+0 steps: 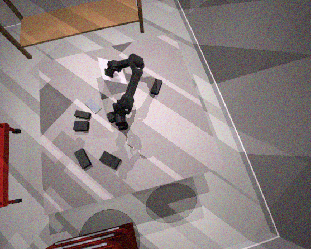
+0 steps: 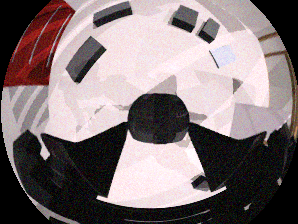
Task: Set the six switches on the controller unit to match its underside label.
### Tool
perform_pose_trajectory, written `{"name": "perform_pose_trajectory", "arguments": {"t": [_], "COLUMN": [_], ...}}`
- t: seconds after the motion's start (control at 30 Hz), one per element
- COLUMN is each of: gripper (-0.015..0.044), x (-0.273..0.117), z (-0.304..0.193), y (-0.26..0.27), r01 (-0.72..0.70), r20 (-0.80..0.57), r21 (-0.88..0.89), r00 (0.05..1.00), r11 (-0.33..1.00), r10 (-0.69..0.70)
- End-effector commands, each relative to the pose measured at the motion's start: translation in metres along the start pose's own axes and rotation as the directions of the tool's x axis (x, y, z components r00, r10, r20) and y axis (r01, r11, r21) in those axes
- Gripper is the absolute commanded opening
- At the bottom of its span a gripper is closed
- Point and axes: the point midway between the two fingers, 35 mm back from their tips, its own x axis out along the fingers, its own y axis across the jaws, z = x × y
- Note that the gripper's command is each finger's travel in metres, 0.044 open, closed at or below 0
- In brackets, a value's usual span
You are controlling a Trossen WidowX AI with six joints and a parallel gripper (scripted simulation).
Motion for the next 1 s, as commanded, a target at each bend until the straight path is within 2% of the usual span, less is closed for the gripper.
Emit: {"name": "perform_pose_trajectory", "arguments": {"t": [0.0, 0.97], "gripper": [0.0337, 0.0338], "x": [0.001, -0.002], "z": [-0.007, -0.029], "y": [0.000, 0.000], "r01": [0.003, 0.003], "r20": [-0.023, -0.087], "r21": [0.000, 0.000], "r00": [1.000, 0.996], "r11": [1.000, 1.000], "r10": [-0.003, -0.003]}}
